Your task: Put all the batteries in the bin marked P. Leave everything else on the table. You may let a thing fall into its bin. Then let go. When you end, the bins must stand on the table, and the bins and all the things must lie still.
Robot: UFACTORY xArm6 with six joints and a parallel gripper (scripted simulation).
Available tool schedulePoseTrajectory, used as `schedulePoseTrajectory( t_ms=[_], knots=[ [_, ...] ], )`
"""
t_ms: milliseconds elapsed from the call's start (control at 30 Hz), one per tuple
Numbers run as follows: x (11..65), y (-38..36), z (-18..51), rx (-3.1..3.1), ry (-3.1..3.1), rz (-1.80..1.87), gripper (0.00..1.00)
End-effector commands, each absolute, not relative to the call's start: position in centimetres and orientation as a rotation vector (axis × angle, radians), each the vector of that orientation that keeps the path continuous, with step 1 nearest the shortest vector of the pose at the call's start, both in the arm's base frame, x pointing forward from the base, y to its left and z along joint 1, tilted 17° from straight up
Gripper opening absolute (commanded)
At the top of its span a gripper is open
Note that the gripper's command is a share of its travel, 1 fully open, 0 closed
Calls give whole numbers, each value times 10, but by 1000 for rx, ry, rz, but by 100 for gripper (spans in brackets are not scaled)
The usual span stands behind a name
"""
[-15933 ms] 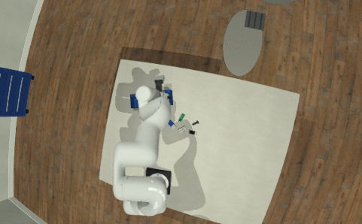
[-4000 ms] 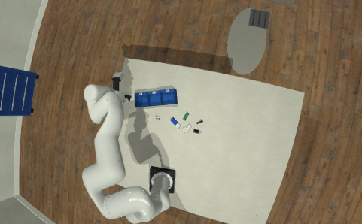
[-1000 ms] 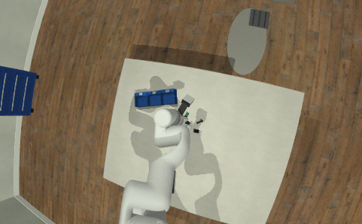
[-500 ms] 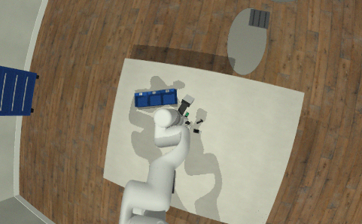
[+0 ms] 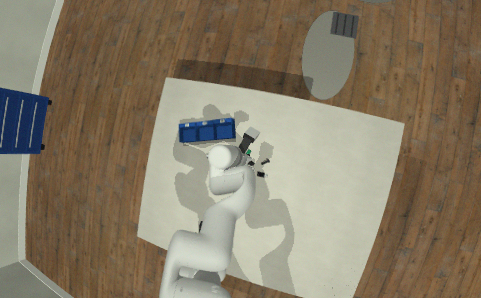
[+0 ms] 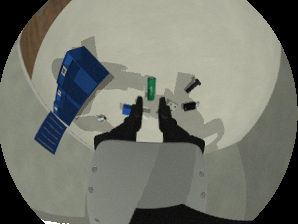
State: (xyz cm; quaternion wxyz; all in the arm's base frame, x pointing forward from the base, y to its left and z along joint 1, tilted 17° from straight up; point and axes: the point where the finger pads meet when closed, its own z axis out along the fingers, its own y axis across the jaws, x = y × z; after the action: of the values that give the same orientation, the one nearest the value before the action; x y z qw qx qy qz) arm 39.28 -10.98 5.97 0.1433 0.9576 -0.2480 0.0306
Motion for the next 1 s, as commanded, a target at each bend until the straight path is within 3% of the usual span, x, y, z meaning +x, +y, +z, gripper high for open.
schedulePoseTrajectory(
  t_ms=[0,967],
  knots=[
    [395,-117,39,2760,-715,96,28],
    [395,-123,18,2760,-715,96,28]
  ],
)
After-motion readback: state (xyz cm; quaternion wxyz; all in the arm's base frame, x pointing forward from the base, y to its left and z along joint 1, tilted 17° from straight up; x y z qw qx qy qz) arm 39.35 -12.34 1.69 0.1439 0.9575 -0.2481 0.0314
